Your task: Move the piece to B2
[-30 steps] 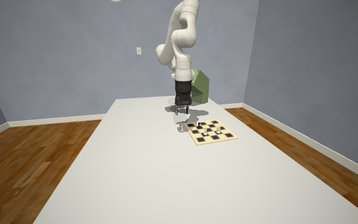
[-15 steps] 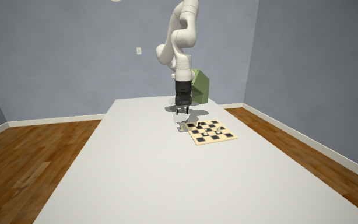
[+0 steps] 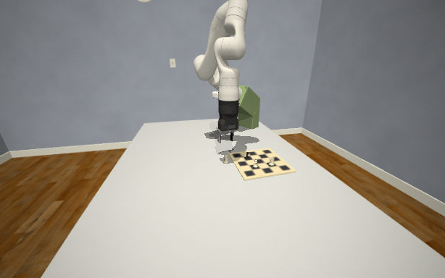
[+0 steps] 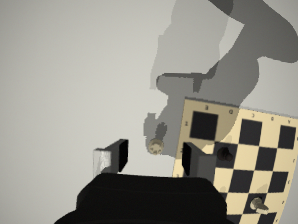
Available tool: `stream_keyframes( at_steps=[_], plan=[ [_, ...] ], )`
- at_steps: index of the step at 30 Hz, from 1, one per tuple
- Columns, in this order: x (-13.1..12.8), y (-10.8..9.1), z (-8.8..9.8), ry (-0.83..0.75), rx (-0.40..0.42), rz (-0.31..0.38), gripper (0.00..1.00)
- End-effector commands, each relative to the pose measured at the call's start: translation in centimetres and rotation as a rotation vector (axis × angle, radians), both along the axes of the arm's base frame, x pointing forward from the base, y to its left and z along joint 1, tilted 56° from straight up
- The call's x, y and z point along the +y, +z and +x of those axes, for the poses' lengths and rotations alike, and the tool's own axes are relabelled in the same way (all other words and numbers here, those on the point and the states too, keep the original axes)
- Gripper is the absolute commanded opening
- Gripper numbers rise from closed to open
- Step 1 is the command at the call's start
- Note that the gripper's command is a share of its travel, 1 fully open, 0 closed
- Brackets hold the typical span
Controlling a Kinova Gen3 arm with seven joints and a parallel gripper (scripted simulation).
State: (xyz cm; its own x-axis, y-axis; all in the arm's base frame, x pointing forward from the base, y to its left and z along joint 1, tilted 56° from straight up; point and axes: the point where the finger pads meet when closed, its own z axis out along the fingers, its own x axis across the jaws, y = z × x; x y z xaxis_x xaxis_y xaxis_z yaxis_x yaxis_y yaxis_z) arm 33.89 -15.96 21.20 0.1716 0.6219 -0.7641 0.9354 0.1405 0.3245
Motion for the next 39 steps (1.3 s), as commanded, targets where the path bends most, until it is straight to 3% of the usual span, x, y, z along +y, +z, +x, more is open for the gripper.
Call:
stream_keyframes(
  at_steps=[1,4,6,9,21,23,33,38,39],
  plan=[
    [0.1,-0.2,-0.2,0.032,0.052,-0.017,1.0],
    [0.0,-0.4,-0.6,0.09,0.156,-0.055,1.0],
    [0.0,-0.4,-0.6,0.09,0.156,-0.055,1.0],
    [-0.1,-0.7,-1.0,0.165,0.284,-0.102,1.0],
    [0.3,-1.7,-1.1,0.609,0.965,-0.35,1.0],
    [0.3,-1.7,-1.1,0.609,0.965,-0.35,1.0],
    [2.3,-3.4,0.8,1.055,1.554,-0.589,1.0],
    [3.7,-4.6,1.8,1.25,1.79,-0.699,1.0],
    [3.7,-4.6,1.8,1.25,1.79,-0.699,1.0]
  ],
)
